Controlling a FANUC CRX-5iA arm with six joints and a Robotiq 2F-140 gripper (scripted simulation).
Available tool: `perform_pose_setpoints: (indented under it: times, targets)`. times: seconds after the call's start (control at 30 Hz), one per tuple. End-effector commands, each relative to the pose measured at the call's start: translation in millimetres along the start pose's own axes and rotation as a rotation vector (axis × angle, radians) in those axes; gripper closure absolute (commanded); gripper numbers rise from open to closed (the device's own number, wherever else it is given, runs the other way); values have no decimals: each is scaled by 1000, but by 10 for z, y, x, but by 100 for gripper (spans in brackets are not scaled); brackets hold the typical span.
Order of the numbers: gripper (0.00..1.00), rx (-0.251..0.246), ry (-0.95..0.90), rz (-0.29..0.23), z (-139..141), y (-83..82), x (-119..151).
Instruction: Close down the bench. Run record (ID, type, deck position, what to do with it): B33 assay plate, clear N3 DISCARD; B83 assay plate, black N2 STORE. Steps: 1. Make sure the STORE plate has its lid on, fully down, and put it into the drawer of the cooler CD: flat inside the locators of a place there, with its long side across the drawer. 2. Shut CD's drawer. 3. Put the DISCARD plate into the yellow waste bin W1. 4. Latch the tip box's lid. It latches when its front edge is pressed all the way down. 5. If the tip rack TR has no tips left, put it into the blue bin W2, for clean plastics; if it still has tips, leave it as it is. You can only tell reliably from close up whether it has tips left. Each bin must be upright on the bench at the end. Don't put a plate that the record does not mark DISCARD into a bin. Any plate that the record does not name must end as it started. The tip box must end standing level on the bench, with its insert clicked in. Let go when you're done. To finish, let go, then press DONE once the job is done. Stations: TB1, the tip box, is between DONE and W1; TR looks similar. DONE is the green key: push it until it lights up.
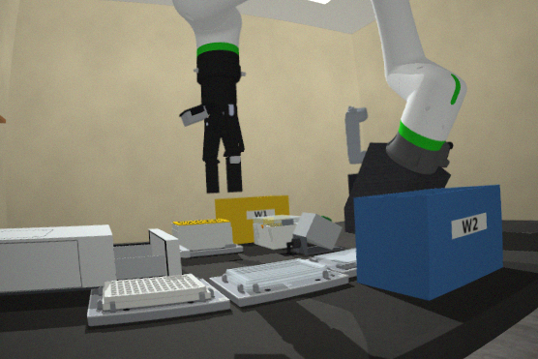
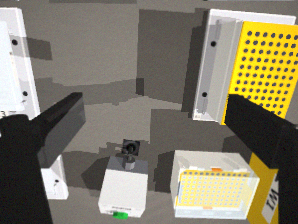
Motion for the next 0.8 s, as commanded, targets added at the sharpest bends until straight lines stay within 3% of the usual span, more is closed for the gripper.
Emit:
perform_pose_setpoints:
  times: [0.0,0.77]
  targets:
    - [12,1,0,0,-69,16,-169]
    - [12,1,0,1,-381,114,-856]
Point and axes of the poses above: the point where the finger pads meet when closed, its own y axis out along the fingers, its own z axis across the jaws, x = y × z, the point moved 7 cm from there along -y, back along the fingers, and after that the axes turned 3 degrees about -y, right-handed, at the moved point
